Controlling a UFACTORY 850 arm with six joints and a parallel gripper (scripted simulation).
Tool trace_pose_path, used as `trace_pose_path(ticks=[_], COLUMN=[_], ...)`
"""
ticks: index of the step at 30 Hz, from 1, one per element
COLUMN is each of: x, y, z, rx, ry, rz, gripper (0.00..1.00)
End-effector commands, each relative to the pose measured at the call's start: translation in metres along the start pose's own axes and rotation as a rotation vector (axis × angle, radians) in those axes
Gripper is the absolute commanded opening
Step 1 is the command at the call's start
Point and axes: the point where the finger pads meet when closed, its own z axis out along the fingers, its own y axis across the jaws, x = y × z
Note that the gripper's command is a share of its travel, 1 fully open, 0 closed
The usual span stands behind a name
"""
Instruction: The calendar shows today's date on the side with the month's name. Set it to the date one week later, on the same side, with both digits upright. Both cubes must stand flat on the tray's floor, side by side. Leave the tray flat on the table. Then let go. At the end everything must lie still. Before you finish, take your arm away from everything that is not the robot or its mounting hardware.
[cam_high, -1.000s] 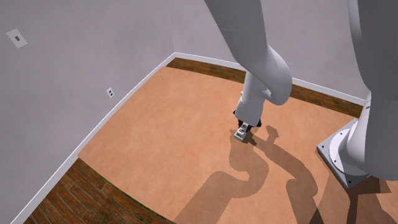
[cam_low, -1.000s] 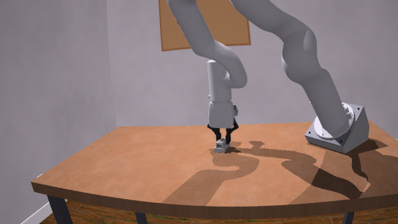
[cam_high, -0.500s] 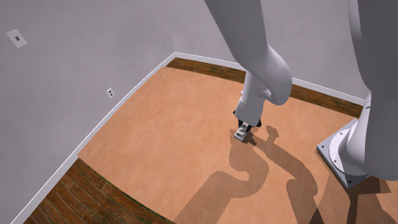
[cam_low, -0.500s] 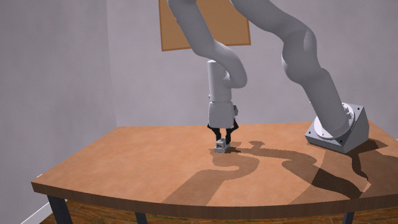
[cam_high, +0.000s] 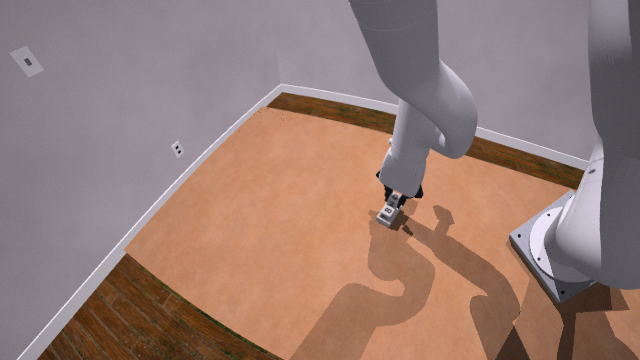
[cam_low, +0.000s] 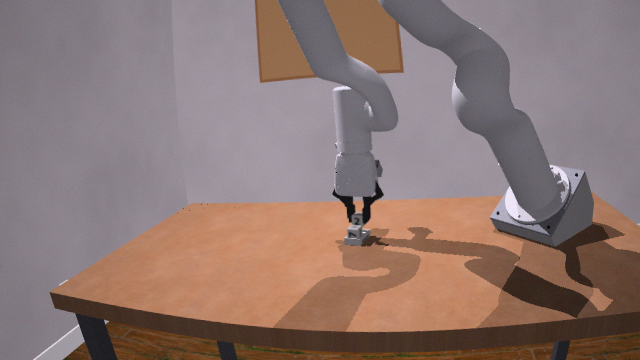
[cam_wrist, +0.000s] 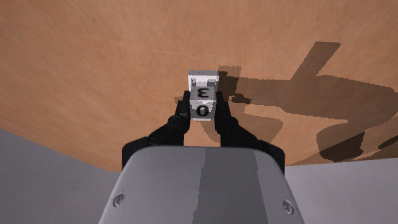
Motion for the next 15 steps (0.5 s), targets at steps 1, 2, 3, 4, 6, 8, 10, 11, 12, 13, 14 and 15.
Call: trace_pose_path(ticks=[1, 2, 3, 4, 6, 8, 10, 11, 12, 13, 14, 15], x=[0.000, 0.000, 0.000, 0.000, 0.000, 0.000, 0.000, 0.000, 0.000, 0.000, 0.000, 0.000], y=[-0.001, -0.001, -0.001, -0.001, -0.001, -0.001, -0.001, -0.001, -0.001, -0.001, -0.001, -0.001], z=[-0.025, -0.033, -0.041, -0.048, -0.060, -0.069, -0.075, -0.076, -0.076, -0.076, -0.076, -0.076], rx=[-0.003, -0.003, -0.003, -0.003, -0.003, -0.003, -0.003, -0.003, -0.003, -0.003, -0.003, -0.003], ry=[-0.001, -0.001, -0.001, -0.001, -0.001, -0.001, -0.001, -0.001, -0.001, -0.001, -0.001, -0.001], rz=[0.000, 0.000, 0.000, 0.000, 0.000, 0.000, 0.000, 0.000, 0.000, 0.000, 0.000, 0.000], gripper=[0.27, 0.27, 0.27, 0.27, 0.27, 0.27, 0.27, 0.27, 0.27, 0.27, 0.27, 0.27])
